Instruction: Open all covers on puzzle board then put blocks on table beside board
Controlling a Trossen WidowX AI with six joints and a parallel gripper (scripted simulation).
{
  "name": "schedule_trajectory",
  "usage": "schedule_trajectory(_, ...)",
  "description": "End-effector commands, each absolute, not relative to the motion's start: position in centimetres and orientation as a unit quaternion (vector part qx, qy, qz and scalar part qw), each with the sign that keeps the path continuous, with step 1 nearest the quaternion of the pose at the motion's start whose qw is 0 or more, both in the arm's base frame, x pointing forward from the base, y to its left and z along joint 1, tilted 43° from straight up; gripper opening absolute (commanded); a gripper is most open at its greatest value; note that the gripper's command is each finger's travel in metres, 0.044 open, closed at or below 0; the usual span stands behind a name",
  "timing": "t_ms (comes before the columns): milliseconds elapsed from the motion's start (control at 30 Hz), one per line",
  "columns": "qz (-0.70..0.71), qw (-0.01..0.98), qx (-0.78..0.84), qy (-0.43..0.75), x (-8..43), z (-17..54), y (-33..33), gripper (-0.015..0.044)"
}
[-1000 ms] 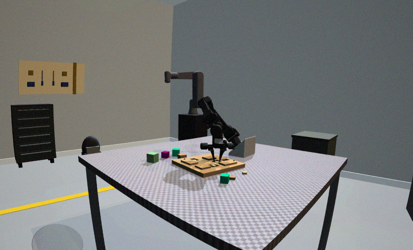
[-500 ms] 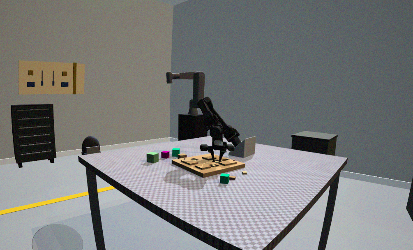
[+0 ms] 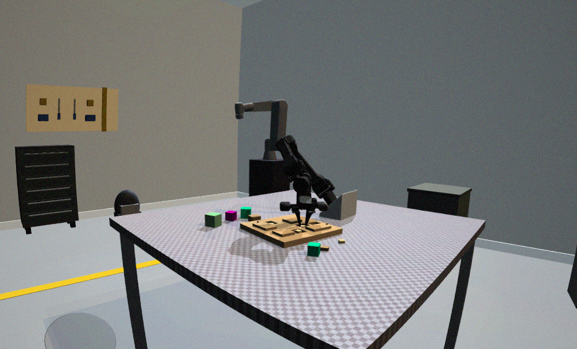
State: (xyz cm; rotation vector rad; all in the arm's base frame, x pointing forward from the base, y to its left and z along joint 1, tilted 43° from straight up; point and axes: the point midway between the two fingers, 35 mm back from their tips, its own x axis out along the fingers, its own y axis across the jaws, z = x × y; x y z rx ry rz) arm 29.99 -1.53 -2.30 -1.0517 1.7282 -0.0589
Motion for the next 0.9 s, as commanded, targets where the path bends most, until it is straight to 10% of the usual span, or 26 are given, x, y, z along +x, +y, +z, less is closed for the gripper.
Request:
schedule_trajectory(0, -0.025, 0.53, -0.441, 0.724, 30.0, -2.3, -1.5, 0.008)
schedule_trajectory(867, -0.023, 0.529, -0.443, 0.724, 30.1, -0.1, 0.6, 0.008)
